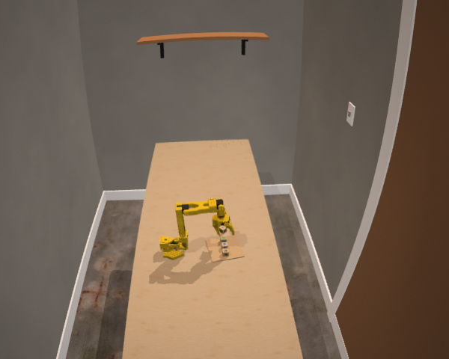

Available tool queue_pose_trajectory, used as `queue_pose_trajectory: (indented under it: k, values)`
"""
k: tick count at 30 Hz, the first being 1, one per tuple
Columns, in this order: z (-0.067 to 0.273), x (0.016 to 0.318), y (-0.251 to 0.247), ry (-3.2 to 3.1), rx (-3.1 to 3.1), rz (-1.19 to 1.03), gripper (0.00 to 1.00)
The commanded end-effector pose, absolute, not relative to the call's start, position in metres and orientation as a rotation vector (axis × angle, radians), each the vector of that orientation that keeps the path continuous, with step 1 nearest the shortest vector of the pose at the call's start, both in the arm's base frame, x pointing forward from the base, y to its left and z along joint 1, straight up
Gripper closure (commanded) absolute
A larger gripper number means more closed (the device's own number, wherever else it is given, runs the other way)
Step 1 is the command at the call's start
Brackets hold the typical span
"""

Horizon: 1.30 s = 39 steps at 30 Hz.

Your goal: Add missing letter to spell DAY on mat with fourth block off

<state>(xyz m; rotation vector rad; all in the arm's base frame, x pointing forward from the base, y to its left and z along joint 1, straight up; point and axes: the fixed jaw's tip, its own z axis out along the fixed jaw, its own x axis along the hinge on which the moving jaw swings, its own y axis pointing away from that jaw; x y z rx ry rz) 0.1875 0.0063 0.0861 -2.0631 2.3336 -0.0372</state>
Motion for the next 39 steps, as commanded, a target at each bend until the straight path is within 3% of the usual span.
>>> queue_pose_trajectory:
  k: [1,39]
  values:
    - [0.099,0.188,0.006,2.377,-1.916,-0.102,0.67]
    - [0.128,0.144,0.001,2.754,-0.245,-0.07,0.67]
